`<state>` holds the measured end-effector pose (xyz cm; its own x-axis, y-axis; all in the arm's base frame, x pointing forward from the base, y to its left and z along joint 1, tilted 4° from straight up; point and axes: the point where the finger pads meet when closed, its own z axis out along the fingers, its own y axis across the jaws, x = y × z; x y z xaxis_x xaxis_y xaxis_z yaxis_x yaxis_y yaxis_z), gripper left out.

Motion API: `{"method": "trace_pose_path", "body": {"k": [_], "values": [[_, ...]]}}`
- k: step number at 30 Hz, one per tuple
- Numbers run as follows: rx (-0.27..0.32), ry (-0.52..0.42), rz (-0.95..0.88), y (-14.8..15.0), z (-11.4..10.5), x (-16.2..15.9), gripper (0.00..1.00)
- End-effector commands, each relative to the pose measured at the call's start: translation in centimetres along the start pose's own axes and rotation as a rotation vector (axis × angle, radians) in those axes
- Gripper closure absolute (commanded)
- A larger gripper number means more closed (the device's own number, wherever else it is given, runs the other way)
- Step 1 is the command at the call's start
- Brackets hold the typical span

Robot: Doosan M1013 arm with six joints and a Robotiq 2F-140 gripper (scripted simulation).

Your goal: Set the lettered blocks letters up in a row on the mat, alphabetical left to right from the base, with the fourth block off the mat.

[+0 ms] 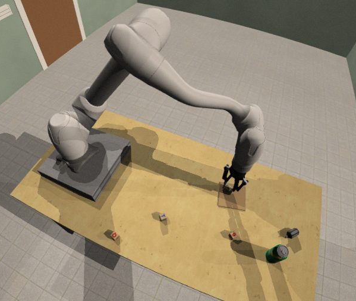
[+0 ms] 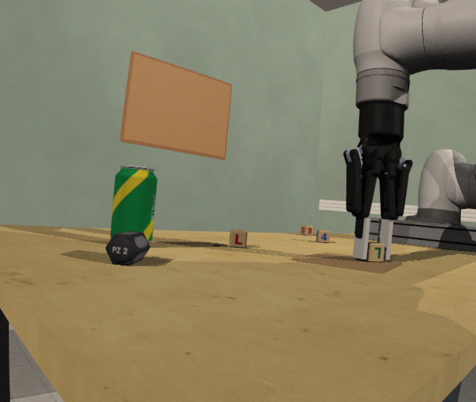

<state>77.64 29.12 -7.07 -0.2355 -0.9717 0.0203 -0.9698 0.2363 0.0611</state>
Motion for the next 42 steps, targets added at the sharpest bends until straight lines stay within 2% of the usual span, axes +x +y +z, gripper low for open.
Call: {"method": "trace_pose_path", "body": {"k": [1,3,4,38,42], "values": [[-0.003,-0.002,-0.003,0.4,0.5,-0.3,0.65],[-0.003,-0.002,-0.003,0.4,0.5,-0.3,0.65],[-0.003,-0.002,-0.003,0.4,0.5,-0.3,0.76],[-0.003,-0.002,-0.003,0.4,0.4,-0.3,0.76],[-0.003,-0.002,-0.003,0.3,-0.7,-0.3,0.76]]}}
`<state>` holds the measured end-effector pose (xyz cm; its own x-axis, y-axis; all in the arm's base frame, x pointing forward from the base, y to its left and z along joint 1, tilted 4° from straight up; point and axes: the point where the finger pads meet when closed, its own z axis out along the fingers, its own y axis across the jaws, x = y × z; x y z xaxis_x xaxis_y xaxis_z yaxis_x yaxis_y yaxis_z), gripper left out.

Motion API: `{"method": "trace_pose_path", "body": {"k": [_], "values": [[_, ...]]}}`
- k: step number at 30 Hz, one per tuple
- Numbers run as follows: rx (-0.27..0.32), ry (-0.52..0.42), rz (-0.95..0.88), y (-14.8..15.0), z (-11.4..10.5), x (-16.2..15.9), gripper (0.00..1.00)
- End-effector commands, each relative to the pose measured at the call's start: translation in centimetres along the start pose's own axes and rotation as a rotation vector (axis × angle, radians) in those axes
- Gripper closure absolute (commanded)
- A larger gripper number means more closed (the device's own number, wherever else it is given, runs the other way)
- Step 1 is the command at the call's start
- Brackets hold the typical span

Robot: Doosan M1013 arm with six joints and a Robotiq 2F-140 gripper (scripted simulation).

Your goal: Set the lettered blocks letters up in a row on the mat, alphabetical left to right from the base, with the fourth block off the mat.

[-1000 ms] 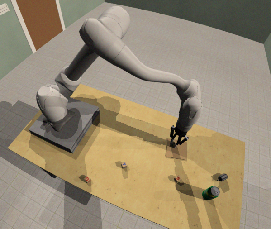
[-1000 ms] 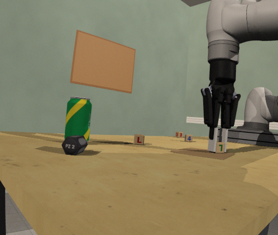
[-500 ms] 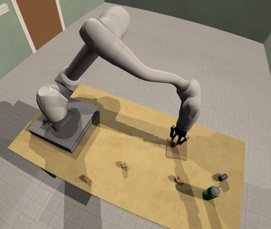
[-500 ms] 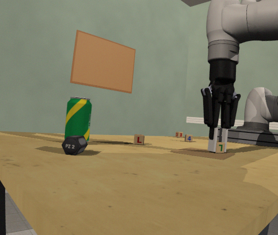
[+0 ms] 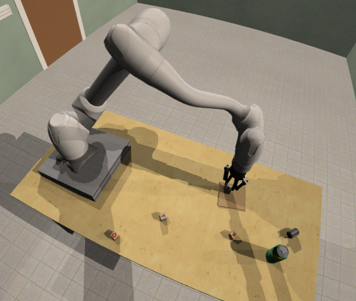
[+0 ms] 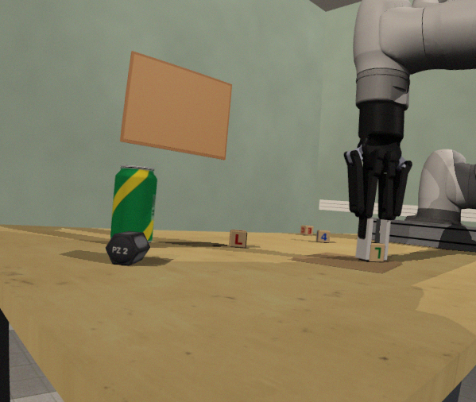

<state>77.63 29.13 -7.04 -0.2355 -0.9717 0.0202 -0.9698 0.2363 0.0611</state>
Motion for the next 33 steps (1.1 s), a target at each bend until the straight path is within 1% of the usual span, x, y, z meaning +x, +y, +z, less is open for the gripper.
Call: {"method": "trace_pose_path", "body": {"k": [1,6,8,13,17,20,33], "values": [[-0.001,-0.003,-0.003,0.2,-1.1,-0.4,0.76],[0.000,-0.003,-0.002,0.1,-4.2,-0.4,0.76],[0.000,-0.003,-0.002,0.1,-4.2,-0.4,0.76],[0.001,-0.003,-0.001,0.1,-8.0,-0.3,0.76],[0.001,-0.002,-0.001,0.1,-9.9,-0.3,0.76],[0.001,-0.002,-0.001,0.1,-10.2,-0.2,0.76],[-0.001,-0.001,-0.014,0.1,-10.1,-0.2,0.76]]}}
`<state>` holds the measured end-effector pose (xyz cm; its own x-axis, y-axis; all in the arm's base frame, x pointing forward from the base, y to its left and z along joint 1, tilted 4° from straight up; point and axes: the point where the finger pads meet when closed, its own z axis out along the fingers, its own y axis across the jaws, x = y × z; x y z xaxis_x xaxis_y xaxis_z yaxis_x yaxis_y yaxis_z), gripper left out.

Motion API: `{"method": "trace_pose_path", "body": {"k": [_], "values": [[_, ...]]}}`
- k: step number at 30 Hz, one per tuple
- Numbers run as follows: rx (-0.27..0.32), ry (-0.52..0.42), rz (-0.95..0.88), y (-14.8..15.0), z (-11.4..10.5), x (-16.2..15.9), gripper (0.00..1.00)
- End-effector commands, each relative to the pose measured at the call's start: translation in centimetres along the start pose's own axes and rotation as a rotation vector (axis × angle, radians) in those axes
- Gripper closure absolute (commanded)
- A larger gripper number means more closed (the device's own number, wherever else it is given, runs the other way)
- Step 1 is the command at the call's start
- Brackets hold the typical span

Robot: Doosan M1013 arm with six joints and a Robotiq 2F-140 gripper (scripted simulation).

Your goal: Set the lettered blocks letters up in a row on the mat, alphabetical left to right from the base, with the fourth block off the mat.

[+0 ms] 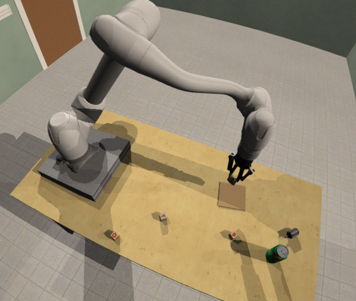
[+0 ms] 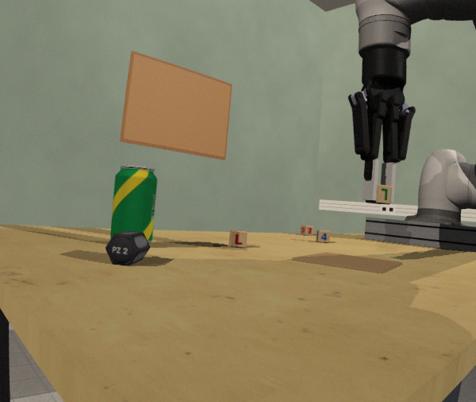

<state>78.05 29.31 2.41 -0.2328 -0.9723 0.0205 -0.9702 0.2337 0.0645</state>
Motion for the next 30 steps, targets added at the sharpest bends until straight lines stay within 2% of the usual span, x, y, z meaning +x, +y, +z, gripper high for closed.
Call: {"method": "trace_pose_path", "body": {"k": [1,9,24,26,30], "values": [[0.003,-0.002,-0.018,-0.11,-0.63,-0.15,0.76],[0.002,-0.001,-0.136,-0.15,-0.56,-0.31,0.76],[-0.001,-0.001,-0.661,-0.32,-0.33,-0.83,0.76],[-0.001,-0.001,-0.661,-0.32,-0.33,-0.83,0.76],[-0.001,-0.001,-0.834,-0.40,-0.33,-0.99,0.76]]}}
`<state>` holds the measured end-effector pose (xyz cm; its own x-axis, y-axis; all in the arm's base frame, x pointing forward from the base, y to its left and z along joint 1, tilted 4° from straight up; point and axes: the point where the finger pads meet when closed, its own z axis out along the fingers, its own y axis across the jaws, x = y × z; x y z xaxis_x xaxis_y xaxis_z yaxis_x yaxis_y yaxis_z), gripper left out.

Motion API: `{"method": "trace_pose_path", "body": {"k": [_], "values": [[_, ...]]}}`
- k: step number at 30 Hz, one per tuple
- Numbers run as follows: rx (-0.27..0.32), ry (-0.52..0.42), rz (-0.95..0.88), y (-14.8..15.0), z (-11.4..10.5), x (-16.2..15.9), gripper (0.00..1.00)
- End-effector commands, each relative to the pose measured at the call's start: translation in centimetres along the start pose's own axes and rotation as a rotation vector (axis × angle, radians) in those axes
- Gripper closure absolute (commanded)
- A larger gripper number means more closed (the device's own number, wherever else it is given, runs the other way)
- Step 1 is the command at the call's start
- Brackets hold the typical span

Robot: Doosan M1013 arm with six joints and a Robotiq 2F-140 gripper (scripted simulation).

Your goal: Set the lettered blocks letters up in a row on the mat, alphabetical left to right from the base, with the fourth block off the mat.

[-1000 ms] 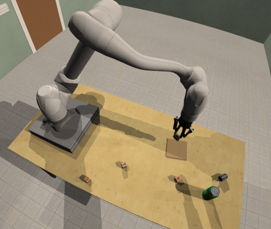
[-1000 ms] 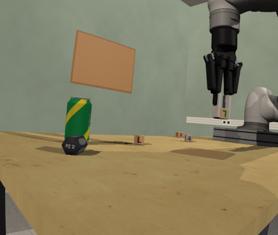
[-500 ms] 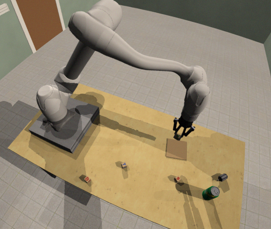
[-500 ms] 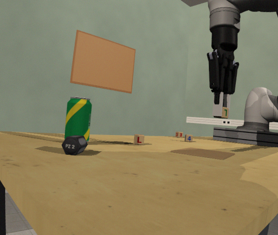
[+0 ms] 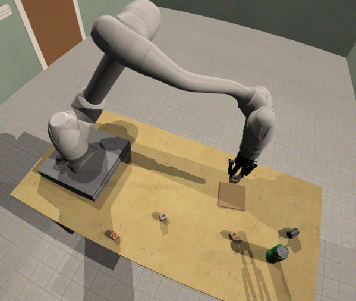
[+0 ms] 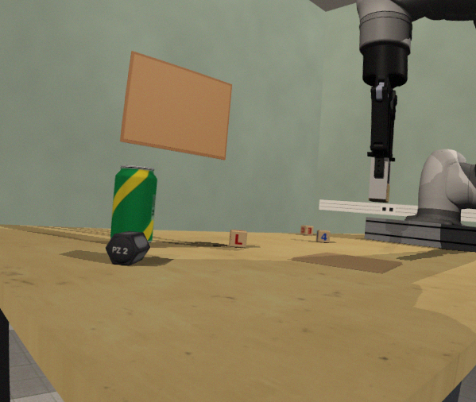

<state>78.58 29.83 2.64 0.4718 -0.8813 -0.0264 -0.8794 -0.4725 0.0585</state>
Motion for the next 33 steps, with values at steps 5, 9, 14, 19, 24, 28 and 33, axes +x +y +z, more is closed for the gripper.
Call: {"method": "trace_pose_path", "body": {"k": [5,9,14,19,24,28,33], "values": [[-0.003,-0.003,-0.271,-0.41,-0.06,-0.33,0.76],[-0.003,-0.003,-0.403,-0.53,-0.06,-0.37,0.76],[-0.003,-0.003,-0.548,-0.67,-0.06,-0.43,0.76],[-0.002,-0.004,-0.708,-0.81,-0.06,-0.50,0.76],[-0.002,-0.004,-0.874,-0.96,-0.06,-0.57,0.76],[-0.002,-0.004,-1.006,-1.09,-0.06,-0.62,0.76],[-0.001,-0.005,-1.146,-1.21,-0.06,-0.66,0.76]]}}
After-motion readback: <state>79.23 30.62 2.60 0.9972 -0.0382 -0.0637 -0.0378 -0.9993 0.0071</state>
